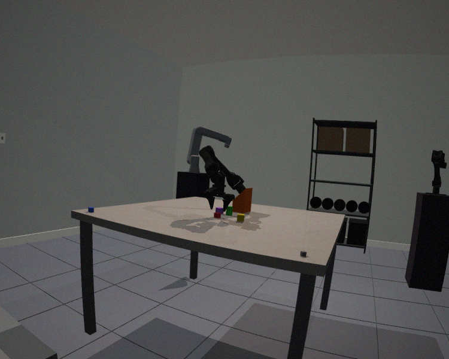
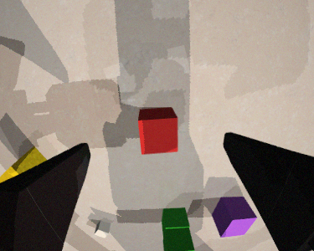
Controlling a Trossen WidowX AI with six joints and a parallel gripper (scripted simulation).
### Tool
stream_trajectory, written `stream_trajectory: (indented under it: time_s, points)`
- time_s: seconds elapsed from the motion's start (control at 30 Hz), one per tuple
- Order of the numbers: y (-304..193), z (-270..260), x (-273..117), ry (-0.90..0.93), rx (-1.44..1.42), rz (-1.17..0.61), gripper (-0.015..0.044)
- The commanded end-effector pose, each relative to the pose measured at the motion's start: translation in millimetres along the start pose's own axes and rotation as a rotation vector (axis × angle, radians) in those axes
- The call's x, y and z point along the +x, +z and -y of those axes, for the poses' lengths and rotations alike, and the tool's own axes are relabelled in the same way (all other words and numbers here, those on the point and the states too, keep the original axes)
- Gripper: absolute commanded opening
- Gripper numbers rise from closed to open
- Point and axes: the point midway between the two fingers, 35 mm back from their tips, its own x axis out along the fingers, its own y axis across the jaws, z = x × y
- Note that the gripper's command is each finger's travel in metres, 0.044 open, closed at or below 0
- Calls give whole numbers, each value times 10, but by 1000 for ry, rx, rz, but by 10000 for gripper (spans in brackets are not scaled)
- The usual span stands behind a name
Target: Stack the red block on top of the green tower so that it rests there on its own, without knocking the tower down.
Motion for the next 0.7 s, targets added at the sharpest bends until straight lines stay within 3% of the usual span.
stream_trajectory:
  time_s: [0.0,0.67]
  points:
    - [-13,13,71,-5,-4,-6,440]
    - [-17,20,344,-7,-4,-6,440]
